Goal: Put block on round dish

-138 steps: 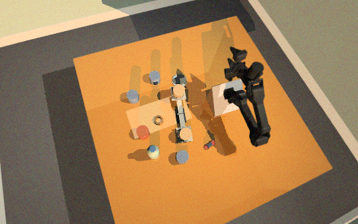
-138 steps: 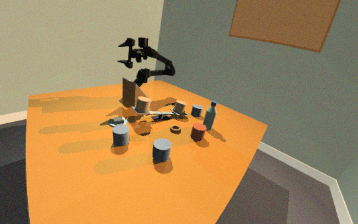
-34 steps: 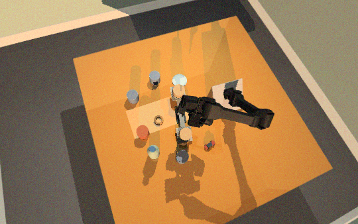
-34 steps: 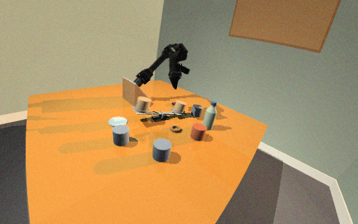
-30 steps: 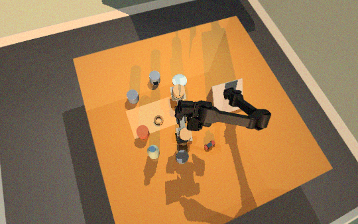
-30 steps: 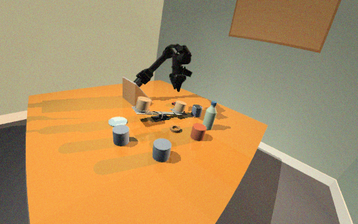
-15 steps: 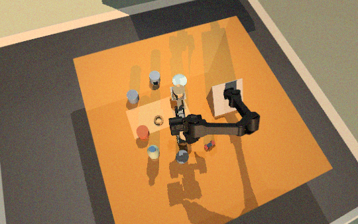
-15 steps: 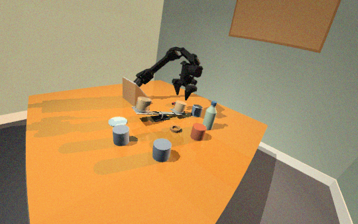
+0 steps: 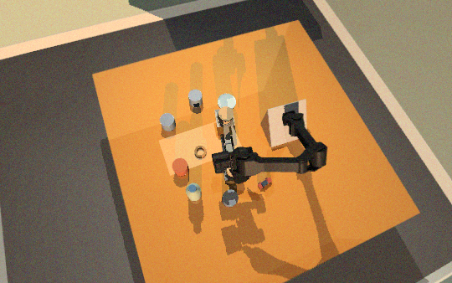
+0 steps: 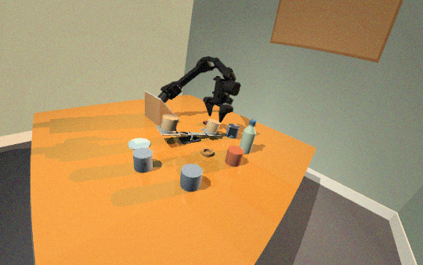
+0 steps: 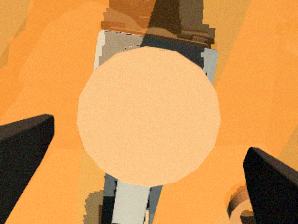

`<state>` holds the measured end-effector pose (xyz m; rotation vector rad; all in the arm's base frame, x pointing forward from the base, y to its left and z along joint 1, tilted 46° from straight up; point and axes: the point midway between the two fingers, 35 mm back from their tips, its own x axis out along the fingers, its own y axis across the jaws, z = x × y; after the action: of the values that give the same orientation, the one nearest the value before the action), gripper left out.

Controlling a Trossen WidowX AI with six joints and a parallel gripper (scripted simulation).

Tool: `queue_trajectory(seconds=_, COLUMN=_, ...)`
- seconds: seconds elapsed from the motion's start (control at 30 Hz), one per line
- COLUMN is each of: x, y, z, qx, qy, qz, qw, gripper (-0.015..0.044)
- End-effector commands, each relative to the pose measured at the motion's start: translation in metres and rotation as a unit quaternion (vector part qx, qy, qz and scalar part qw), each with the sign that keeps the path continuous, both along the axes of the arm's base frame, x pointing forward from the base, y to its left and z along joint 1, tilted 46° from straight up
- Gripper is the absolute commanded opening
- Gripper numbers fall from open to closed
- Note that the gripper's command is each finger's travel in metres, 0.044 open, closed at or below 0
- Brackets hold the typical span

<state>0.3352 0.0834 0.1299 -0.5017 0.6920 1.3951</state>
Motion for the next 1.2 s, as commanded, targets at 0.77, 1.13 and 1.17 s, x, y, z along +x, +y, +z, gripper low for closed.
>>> queue_trajectory(seconds=0.77, x=0.000, y=0.030, z=-0.034, qx=0.001, qy=0.008, qz=-0.001, qw=1.000, gripper=0.0440)
queue_trajectory(seconds=1.13, x=-0.001, y=0.039, z=-0.041, qx=0.002, qy=0.008, qz=-0.001, qw=1.000, gripper=0.0387)
queue_trajectory(seconds=1.17, x=-0.001, y=0.039, z=-0.041, qx=0.002, qy=0.008, qz=-0.001, qw=1.000, gripper=0.0381)
